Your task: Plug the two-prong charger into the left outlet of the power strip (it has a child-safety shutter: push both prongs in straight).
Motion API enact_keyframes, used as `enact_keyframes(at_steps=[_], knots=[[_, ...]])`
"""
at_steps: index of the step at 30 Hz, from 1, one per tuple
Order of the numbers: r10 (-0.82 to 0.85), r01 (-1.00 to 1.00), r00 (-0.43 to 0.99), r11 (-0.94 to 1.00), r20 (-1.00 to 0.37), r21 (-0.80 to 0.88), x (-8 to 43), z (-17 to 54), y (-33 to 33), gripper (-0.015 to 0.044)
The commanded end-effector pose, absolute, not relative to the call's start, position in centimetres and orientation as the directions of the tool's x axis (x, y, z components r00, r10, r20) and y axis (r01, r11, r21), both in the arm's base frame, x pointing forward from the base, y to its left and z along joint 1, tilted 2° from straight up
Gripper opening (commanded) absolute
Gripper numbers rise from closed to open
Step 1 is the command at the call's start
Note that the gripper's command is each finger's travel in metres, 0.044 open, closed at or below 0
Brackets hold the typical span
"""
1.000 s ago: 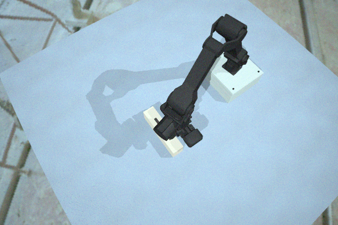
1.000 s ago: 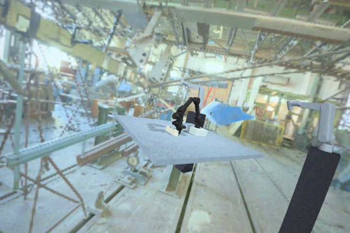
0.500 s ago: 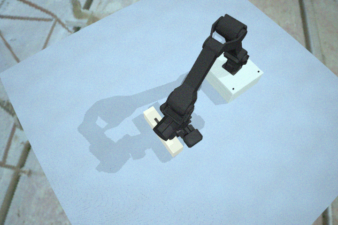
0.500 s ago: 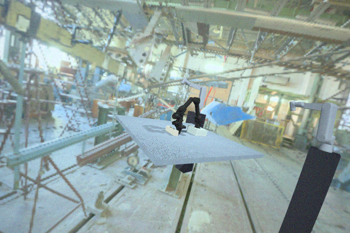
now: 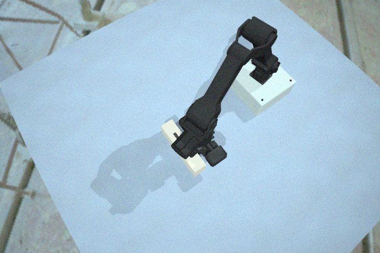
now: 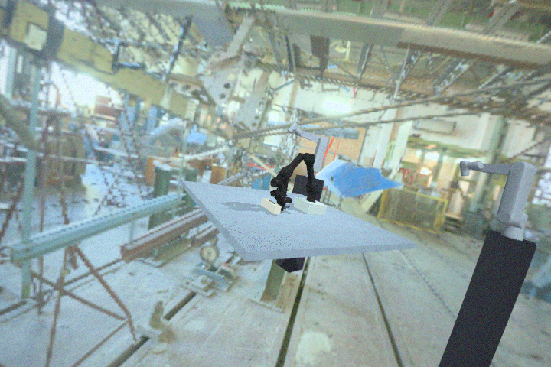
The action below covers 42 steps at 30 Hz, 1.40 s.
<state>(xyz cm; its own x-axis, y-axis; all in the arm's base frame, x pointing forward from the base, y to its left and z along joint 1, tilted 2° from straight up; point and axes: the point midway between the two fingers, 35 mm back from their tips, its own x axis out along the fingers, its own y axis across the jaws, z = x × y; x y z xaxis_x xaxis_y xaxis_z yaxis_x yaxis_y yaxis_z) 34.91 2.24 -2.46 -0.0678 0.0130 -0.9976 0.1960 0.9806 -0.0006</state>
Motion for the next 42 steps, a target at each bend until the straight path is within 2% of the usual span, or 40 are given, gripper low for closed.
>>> enact_keyframes(at_steps=[1, 42], knots=[[0.015, 0.193, -0.062, 0.981, -0.998, 0.003, 35.2, -2.28, 2.26, 0.0], [0.015, 0.193, -0.062, 0.981, -0.998, 0.003, 35.59, -2.3, 2.19, 0.0]])
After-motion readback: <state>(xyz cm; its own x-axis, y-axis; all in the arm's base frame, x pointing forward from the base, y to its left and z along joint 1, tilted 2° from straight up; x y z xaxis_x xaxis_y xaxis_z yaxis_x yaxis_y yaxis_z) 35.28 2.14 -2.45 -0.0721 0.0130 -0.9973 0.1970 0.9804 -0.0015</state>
